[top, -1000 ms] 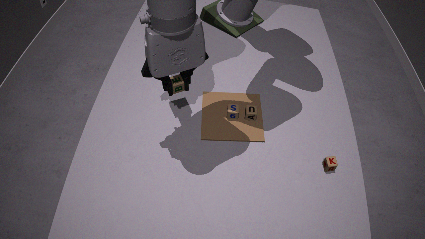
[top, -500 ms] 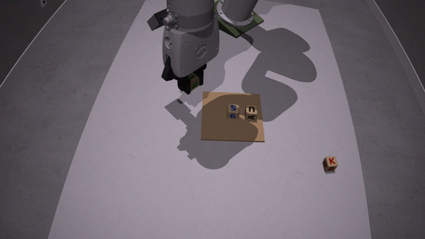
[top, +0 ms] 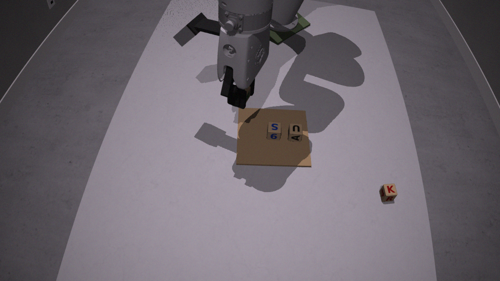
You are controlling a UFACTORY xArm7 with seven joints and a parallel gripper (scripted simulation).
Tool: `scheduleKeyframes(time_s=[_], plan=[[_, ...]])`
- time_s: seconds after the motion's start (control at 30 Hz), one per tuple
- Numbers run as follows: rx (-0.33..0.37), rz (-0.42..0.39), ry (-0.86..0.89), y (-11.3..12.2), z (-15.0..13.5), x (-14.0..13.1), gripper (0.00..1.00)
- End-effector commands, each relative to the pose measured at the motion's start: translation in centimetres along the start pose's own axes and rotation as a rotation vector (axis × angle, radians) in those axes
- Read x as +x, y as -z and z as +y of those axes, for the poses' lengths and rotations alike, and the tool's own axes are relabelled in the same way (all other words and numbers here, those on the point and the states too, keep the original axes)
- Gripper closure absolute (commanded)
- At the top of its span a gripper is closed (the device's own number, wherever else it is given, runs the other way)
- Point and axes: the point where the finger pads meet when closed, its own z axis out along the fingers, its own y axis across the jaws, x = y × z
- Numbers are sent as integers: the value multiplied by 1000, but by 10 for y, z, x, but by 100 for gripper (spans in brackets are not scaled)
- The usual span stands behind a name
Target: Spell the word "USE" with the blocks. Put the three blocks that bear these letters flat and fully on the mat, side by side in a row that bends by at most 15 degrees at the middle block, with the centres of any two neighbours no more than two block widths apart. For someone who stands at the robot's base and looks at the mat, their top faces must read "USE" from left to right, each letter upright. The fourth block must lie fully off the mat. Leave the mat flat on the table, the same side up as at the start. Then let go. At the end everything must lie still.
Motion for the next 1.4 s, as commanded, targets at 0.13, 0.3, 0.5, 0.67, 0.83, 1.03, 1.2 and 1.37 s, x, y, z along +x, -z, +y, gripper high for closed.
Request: scheduleKeyframes(time_s=[0.13, 0.3, 0.5, 0.67, 0.83, 1.03, 1.2, 1.37], plan=[[27, -7, 243, 0, 10, -15, 79], [34, -8, 318, 0, 14, -20, 79], [37, -9, 352, -1, 16, -22, 79], [37, -9, 352, -1, 16, -22, 79], [37, -9, 352, -1, 16, -22, 79], [33, -11, 350, -7, 16, -22, 79], [33, -11, 350, -32, 16, -23, 79], [32, -12, 350, -61, 15, -23, 79]])
